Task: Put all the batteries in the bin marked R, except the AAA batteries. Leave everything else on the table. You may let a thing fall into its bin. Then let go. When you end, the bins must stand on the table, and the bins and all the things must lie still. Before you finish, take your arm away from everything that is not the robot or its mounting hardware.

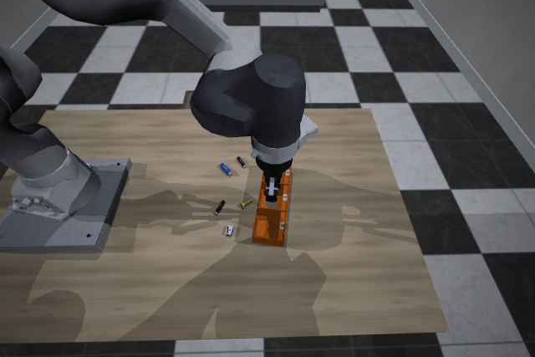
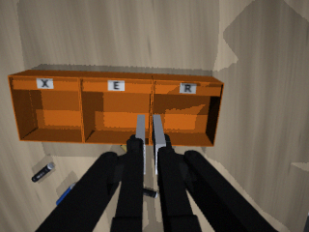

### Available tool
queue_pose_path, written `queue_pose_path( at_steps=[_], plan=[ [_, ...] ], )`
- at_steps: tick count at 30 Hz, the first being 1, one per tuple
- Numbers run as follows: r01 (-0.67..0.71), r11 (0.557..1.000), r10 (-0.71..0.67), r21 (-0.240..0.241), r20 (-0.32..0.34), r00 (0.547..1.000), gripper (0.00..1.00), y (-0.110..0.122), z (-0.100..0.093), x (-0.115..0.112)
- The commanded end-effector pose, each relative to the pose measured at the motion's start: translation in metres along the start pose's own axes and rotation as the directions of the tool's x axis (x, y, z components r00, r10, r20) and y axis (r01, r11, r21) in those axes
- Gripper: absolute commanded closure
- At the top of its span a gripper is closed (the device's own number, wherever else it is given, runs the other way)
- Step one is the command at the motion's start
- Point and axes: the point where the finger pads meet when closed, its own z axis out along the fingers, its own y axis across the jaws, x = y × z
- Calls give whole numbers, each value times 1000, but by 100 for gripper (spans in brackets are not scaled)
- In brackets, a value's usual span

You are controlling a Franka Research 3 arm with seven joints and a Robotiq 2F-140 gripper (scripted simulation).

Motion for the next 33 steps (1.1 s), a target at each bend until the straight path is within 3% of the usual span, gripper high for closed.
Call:
queue_pose_path(
  at_steps=[1,8,17,33],
  plan=[
    [-33,999,33,-4,2,999,95,-9,0,0],
    [-33,999,33,-4,2,999,95,-43,0,1],
    [-33,999,33,-4,2,999,95,-43,11,1],
    [-33,999,33,-4,2,999,95,-43,51,1]
  ],
)
